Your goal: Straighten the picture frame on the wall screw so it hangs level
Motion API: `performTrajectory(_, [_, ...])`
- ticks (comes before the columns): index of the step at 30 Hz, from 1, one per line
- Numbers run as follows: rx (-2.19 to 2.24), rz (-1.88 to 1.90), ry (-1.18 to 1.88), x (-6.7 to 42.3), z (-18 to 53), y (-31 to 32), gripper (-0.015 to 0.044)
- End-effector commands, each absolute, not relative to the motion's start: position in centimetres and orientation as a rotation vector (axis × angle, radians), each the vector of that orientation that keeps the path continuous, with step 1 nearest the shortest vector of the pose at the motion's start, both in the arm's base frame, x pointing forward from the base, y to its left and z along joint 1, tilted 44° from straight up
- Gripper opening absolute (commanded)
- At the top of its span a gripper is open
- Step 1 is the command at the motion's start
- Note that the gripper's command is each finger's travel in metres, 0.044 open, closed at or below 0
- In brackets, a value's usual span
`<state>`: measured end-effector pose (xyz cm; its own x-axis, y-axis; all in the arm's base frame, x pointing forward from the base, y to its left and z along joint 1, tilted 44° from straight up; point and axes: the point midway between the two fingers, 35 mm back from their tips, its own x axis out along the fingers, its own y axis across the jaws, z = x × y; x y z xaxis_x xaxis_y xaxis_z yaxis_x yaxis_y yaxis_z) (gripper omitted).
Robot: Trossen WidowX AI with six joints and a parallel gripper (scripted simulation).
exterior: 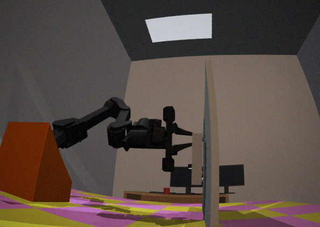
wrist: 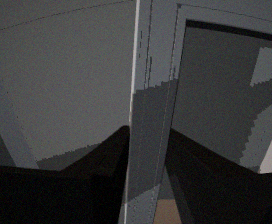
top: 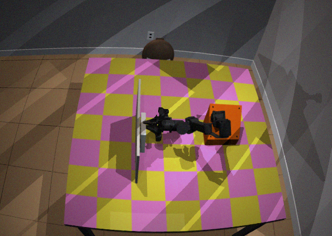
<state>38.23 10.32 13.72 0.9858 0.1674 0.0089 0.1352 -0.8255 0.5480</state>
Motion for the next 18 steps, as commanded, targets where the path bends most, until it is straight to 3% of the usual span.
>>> performTrajectory(1, [2.511,0.078,0.210,38.23,13.72,10.37,0.0000])
performTrajectory(18, [2.438,0.084,0.204,38.23,13.75,10.37,0.0000])
